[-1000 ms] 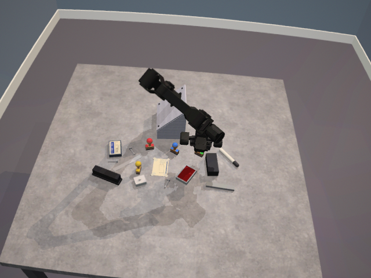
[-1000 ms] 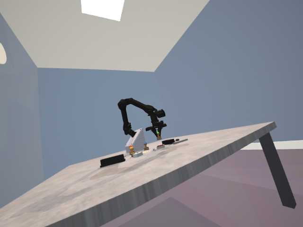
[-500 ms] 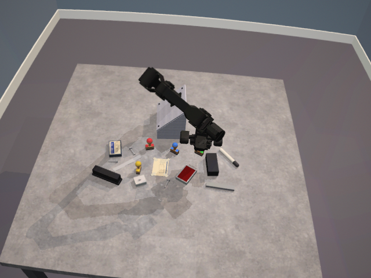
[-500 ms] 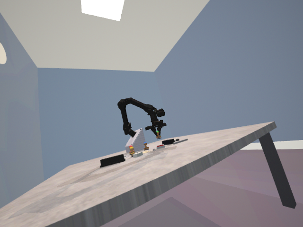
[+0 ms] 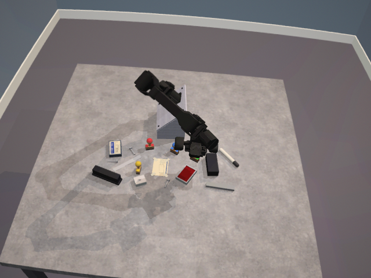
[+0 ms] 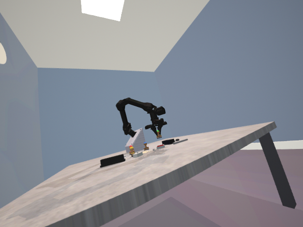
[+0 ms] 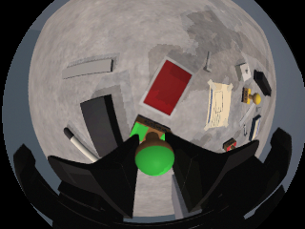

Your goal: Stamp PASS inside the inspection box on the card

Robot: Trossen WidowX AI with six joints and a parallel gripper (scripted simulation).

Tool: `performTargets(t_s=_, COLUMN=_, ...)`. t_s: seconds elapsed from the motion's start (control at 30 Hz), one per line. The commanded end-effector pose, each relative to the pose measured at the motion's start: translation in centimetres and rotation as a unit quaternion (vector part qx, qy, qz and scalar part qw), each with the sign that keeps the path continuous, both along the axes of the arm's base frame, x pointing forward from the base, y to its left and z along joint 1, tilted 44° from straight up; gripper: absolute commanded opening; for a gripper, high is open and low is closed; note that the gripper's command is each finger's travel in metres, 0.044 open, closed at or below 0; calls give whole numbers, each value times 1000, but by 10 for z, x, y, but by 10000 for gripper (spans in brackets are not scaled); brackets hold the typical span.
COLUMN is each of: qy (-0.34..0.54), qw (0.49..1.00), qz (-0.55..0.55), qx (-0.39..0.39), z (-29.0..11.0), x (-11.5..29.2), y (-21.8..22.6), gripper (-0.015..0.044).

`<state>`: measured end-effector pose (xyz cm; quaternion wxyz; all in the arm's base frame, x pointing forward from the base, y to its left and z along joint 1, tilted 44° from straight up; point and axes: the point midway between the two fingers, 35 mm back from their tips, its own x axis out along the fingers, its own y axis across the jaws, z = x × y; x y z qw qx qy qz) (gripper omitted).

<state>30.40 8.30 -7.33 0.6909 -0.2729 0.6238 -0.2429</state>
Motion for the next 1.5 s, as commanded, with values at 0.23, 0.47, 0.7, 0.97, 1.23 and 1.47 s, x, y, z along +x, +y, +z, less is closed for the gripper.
performTargets(t_s=0.23, qy=-3, qw=1000, qz=0, qx=-3, z=25, x=42, y=-19, gripper=0)
performTargets(t_s=0.47, qy=-3, qw=1000, qz=0, qx=-3, z=23, x=42, y=-22, gripper=0)
performTargets(t_s=0.7, qy=-4, qw=1000, qz=-1, qx=-3, z=19, x=43, y=-25, gripper=0)
performTargets(t_s=0.97, qy=-4, qw=1000, qz=-1, qx=-3, z=15, x=44, y=-28, gripper=0)
performTargets(t_s=1.23, qy=-4, qw=1000, qz=-1, qx=-3, z=12, x=45, y=-32, gripper=0)
performTargets(t_s=1.47, qy=-4, qw=1000, qz=-1, qx=-3, z=8, x=45, y=-35, gripper=0)
